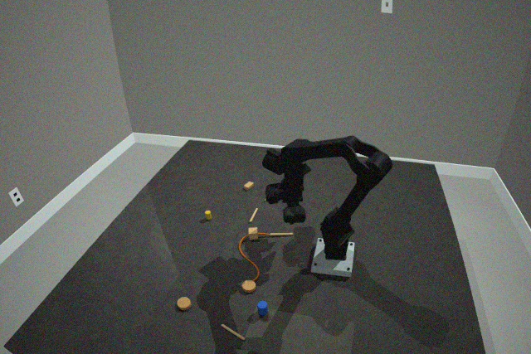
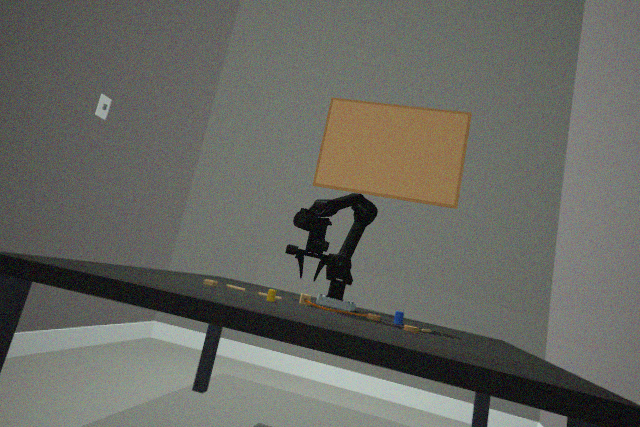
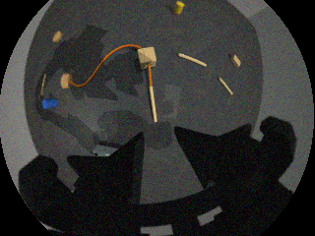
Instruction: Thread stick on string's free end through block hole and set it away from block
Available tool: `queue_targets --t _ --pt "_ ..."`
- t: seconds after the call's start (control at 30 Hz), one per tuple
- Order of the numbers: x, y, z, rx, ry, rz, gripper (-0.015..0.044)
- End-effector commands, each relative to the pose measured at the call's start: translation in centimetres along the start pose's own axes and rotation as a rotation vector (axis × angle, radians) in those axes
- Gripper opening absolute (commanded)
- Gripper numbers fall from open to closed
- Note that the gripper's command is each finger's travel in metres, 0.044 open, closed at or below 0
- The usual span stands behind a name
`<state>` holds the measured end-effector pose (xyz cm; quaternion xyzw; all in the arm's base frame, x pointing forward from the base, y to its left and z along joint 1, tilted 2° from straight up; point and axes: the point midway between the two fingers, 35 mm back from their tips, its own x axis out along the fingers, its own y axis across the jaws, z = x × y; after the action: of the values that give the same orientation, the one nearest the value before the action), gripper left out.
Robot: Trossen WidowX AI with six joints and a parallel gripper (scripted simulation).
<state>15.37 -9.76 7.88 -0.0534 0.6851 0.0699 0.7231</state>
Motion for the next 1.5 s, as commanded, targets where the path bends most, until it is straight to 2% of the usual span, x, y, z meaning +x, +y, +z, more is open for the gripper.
queue_targets --t 0.0,0.2,0.27,0.37,1.47 --pt "0.0 0.0 0.0 0.000 0.000 0.000 0.0236" --pt "-0.2 0.0 0.0 0.000 0.000 0.000 0.0394" --pt "-1.5 -0.1 0.1 0.000 0.000 0.000 0.0440" --pt "-3.1 0.0 0.1 0.000 0.000 0.000 0.0440" --pt "-2.6 0.0 0.1 0.004 0.006 0.006 0.0440"
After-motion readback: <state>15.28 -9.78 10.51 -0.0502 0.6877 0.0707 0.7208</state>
